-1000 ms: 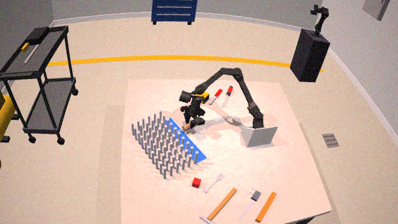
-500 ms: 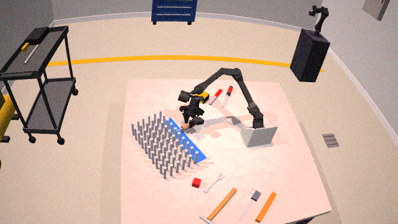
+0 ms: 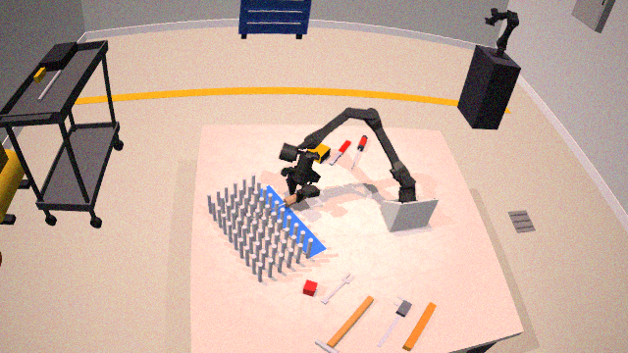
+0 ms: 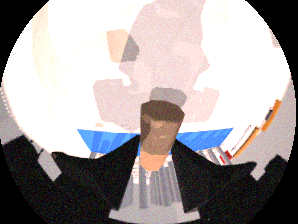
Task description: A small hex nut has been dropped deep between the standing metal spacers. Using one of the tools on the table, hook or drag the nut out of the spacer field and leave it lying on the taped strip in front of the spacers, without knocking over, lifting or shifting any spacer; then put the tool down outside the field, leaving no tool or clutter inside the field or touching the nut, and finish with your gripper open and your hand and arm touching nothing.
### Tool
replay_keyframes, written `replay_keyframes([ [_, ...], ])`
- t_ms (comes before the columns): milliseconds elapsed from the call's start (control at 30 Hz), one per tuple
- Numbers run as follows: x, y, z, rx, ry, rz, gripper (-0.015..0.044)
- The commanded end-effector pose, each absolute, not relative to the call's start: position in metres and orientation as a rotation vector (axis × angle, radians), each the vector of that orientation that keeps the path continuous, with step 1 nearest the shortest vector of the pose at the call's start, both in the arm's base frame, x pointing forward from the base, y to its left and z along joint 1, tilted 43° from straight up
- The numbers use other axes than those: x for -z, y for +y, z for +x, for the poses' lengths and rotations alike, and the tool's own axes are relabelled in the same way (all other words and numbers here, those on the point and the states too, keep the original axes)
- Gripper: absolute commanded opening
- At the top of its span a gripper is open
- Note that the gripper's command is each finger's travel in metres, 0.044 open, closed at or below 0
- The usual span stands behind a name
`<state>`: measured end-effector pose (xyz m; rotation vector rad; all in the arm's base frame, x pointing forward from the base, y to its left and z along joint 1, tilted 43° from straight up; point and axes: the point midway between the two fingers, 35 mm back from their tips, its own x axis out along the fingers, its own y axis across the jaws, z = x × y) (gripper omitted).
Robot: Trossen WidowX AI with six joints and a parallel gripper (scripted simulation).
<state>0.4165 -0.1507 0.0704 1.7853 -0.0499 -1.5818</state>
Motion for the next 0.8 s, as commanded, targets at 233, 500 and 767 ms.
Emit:
replay_keyframes([
  [233, -0.068, -0.15, 0.423, 1.585, -0.054, 1.784, 0.0],
  [500, -0.067, -0.148, 0.427, 1.585, -0.054, 1.784, 0.0],
  [767, -0.065, -0.149, 0.43, 1.585, -0.054, 1.784, 0.0],
])
